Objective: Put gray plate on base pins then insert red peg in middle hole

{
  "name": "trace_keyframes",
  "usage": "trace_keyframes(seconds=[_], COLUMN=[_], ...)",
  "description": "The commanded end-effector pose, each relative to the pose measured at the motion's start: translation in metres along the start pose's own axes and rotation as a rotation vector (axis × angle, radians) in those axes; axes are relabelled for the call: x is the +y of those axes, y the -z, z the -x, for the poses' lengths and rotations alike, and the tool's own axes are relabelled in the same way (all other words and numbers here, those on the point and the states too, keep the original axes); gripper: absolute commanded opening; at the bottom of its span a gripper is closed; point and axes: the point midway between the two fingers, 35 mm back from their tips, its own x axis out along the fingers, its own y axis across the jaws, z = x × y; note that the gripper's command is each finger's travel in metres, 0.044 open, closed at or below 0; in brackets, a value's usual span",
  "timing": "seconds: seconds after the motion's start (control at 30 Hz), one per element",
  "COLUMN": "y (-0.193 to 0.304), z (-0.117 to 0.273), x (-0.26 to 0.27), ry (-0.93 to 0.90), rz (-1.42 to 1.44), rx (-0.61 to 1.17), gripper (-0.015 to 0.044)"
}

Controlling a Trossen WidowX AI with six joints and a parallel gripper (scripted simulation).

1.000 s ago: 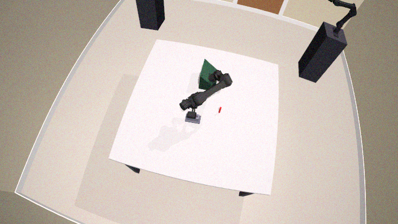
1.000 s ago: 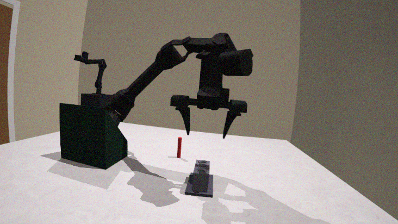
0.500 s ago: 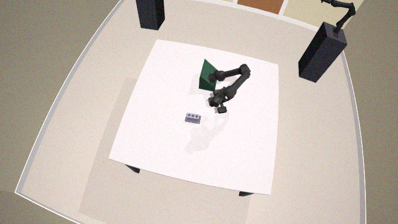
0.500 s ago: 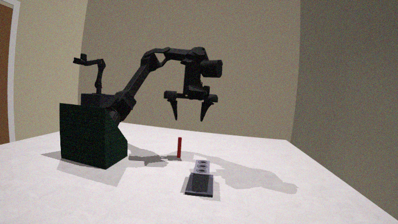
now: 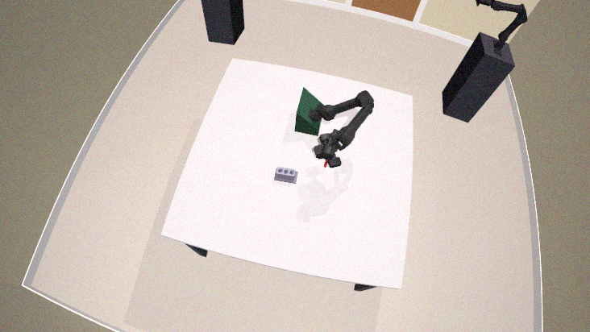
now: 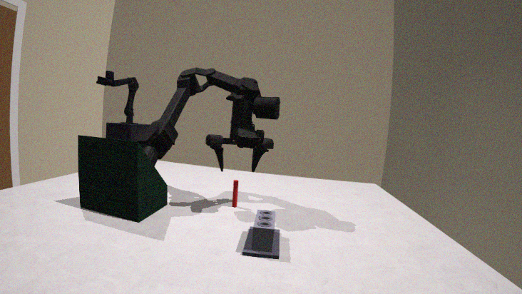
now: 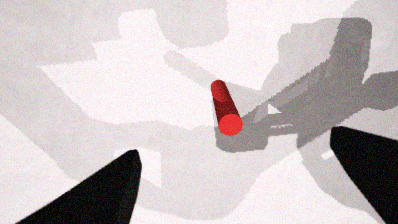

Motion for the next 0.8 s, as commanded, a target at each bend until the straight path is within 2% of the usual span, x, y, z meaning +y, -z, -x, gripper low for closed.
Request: trace_keyframes(seconds=[0.0,0.77], y=[0.002,0.001], z=[-0.011,-0.045], x=[-0.001,-0.001], ry=[-0.002,-0.001], rz=[-0.002,-0.001], rx=[0.006,0.004], gripper=[0.0440,0.0440])
